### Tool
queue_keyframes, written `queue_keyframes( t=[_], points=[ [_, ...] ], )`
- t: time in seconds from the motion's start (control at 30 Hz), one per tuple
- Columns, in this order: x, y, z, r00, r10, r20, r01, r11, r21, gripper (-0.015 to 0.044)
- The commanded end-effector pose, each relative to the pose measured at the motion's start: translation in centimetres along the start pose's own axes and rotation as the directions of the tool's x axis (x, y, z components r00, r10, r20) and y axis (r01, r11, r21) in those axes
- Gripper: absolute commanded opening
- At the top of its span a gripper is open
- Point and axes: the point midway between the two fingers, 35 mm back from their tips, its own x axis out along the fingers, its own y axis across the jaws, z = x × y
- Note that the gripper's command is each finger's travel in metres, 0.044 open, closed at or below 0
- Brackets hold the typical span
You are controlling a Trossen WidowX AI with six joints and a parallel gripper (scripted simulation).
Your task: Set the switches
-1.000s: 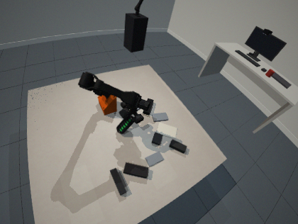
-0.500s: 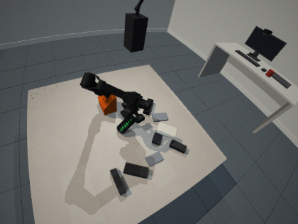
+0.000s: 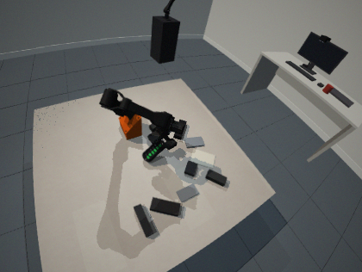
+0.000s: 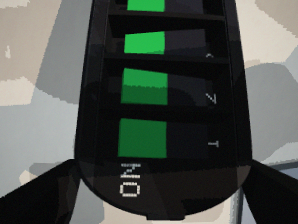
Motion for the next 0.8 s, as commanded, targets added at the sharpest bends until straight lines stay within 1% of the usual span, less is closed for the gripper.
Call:
queue_keyframes(
  t=[0.0, 0.77],
  points=[
    [0.3, -0.1, -0.4, 1.000, -0.005, -0.005, 0.005, 1.000, 0.004, 0.0338],
    [1.5, -0.1, -1.6, 1.000, -0.004, -0.005, 0.004, 1.000, 0.004, 0.0337]
  ],
)
